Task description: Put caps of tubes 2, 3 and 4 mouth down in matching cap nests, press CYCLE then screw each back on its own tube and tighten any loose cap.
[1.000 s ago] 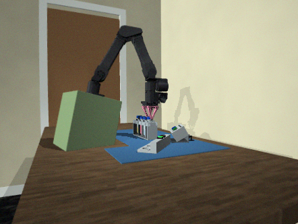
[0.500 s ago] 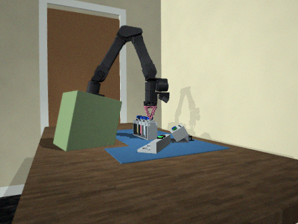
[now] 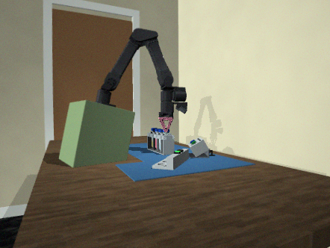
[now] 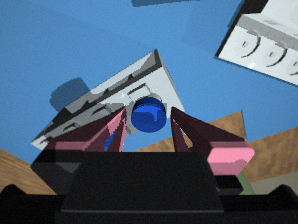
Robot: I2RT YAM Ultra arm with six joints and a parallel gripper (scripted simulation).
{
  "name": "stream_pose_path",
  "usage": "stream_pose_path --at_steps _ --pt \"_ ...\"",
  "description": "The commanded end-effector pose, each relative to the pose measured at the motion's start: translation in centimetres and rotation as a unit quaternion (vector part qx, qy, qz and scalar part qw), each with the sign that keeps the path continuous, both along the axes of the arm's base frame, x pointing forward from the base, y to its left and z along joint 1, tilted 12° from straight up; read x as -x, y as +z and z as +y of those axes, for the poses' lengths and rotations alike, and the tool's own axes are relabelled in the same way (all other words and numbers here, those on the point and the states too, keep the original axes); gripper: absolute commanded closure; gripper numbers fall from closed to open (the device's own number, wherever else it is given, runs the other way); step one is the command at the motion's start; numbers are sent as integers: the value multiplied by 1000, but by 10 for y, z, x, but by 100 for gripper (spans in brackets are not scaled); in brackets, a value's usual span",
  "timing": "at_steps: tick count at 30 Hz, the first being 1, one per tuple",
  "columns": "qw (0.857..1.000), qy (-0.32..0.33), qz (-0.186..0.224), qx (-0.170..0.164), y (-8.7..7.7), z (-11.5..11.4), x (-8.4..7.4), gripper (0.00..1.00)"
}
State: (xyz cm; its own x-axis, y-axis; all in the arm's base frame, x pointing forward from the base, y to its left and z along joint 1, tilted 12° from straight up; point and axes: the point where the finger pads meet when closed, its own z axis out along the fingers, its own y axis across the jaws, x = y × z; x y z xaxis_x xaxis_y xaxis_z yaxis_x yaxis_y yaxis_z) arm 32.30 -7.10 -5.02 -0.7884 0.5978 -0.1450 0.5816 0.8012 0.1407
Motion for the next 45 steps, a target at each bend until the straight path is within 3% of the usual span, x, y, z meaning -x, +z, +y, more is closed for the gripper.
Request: stream_pose_path --at_steps 1,7,16,18,23,29,37,38,45 --pt "1000 -4 -9 2 3 -1 -4 51" --pt "1000 -4 -9 2 3 -1 -4 51" --pt "984 171 -14 39 4 -1 -4 51" --pt "984 171 -14 39 4 -1 -4 51" --pt "962 266 -16 59 4 -1 -4 51" --pt "925 370 -18 82 4 -1 -4 51" --pt "925 370 -18 82 4 -1 -3 51" --pt "925 370 -18 82 4 -1 -3 100" --pt "925 370 -18 82 4 -1 -3 100"
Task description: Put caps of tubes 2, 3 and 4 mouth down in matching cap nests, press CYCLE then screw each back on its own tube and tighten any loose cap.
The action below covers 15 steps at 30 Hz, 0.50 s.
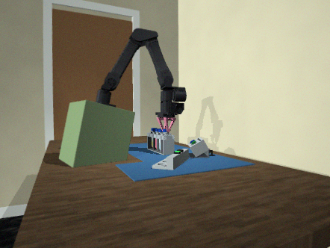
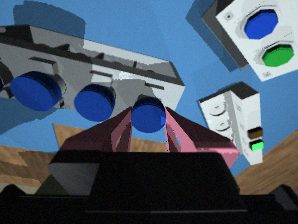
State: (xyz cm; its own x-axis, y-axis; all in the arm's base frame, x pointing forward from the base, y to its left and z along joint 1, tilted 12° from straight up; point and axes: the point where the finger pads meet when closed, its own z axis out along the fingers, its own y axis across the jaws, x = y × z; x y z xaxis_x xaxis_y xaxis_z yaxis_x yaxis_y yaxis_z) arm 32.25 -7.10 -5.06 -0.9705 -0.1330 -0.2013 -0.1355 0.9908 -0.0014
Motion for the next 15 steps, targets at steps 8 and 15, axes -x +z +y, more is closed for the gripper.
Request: stream_pose_path --at_steps 8,15 --pt "1000 -15 -9 -1 5 -1 -4 100" --pt "991 -129 -7 -25 4 -1 -4 100"
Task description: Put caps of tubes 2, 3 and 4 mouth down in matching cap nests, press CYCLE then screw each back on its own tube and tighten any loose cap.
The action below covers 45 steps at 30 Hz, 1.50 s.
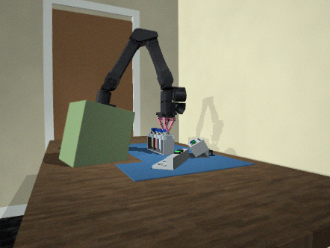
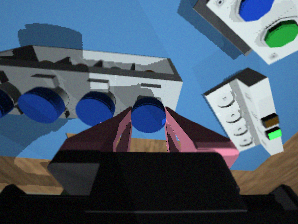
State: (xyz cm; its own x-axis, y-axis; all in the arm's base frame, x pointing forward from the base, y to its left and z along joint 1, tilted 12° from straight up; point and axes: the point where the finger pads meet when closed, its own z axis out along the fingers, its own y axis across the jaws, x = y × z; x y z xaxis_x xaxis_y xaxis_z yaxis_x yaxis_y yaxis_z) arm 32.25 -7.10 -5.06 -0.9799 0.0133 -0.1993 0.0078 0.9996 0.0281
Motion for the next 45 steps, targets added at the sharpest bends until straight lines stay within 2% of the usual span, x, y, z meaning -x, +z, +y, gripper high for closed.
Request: stream_pose_path --at_steps 1,7,9,18,23,24,36,41,43,45 --pt "997 -74 -8 -14 4 -1 -4 100" --pt "985 -171 -6 -34 4 -1 -4 100" --pt "985 -171 -6 -34 4 -1 -4 100" --pt "950 -306 -2 -63 4 -1 -4 100" --pt "950 -306 -2 -63 4 -1 -4 100" --pt "950 -306 -2 -63 4 -1 -4 51" --pt "950 -306 -2 -63 4 -1 -4 51" --pt "976 -212 -4 -43 5 -1 -4 51" --pt "976 -212 -4 -43 5 -1 -4 51" --pt "984 -173 -5 -35 5 -1 -4 51"
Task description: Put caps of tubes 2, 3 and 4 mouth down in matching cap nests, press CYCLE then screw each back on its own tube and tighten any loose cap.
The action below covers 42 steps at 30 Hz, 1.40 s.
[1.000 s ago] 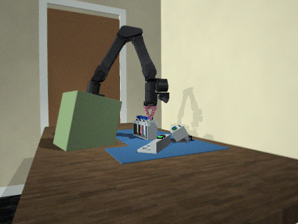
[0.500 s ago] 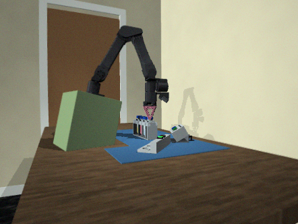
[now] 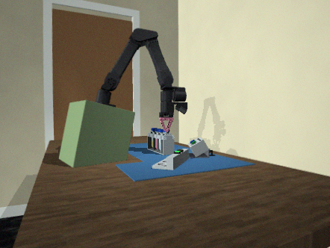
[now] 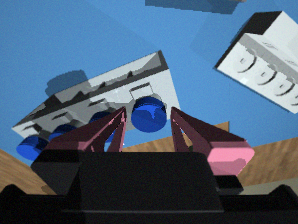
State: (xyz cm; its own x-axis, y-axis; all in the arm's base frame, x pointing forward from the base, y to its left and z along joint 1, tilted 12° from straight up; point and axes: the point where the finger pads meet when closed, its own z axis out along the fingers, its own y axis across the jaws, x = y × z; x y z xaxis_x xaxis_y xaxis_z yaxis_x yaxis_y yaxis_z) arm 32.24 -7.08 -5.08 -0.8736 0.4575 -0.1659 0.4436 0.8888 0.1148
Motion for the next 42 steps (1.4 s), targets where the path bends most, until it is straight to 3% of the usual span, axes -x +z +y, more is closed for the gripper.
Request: stream_pose_path --at_steps 1,7,13,19,20,34,42 --pt "997 71 -11 18 5 -1 -4 51" --pt "981 187 -14 43 5 -1 -4 51" --pt "953 294 -16 65 5 -1 -4 51" --pt "953 294 -16 65 5 -2 -4 51" --pt "953 294 -16 65 5 -2 -4 100" --pt "953 294 -16 65 5 -2 -4 100" --pt "985 167 -14 38 4 -2 -4 100"
